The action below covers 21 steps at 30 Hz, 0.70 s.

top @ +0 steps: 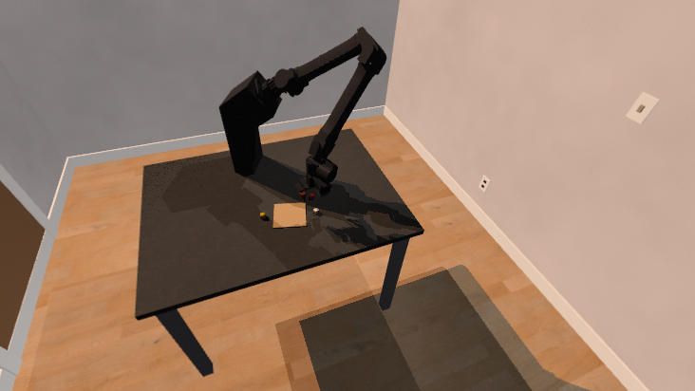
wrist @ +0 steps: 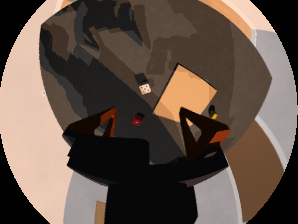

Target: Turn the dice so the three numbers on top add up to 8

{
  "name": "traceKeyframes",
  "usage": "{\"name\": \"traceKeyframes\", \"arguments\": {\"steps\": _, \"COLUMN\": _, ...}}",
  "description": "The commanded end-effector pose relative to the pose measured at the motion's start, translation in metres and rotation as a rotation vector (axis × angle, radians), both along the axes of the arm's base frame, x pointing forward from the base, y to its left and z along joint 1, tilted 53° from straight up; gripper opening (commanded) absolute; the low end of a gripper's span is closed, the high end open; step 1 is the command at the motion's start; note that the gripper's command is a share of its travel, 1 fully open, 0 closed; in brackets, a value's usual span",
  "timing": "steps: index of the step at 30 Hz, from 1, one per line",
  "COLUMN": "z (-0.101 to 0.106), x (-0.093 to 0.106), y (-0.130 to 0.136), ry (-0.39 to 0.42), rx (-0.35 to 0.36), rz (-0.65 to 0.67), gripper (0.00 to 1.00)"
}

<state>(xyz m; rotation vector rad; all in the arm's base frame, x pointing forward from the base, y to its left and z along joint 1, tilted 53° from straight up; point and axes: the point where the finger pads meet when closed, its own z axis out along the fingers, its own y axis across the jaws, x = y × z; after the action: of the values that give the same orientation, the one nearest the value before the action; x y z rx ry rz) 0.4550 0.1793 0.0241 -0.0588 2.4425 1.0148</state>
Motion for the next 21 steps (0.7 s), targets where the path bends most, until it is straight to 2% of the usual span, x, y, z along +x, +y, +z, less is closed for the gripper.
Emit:
{"name": "traceKeyframes", "arguments": {"steps": 1, "z": -0.0025, "x": 0.0021, "y": 0.0117, "ry": -0.125, "rx": -0.070, "rz": 0.118, "gripper": 1.00}}
{"name": "traceKeyframes", "arguments": {"steps": 6, "z": -0.0073, "x": 0.0025, "y": 0.0158, "ry": -0.224, "rx": -0.132, "rz": 0.208, "gripper": 1.00}}
{"name": "traceKeyframes", "arguments": {"steps": 10, "z": -0.0024, "x": 0.0026, "y": 0.0168, "ry": -0.248, "rx": -0.142, "rz": 0.225, "gripper": 1.00}}
{"name": "traceKeyframes", "arguments": {"steps": 11, "z": -0.0013, "x": 0.0028, "y": 0.0168, "ry": -0.250, "rx": -0.141, "rz": 0.225, "gripper": 0.34}}
{"name": "traceKeyframes", "arguments": {"steps": 21, "z": -0.0019, "x": 0.0020, "y": 0.0167, "ry": -0.249, "rx": -0.142, "rz": 0.225, "gripper": 0.34}}
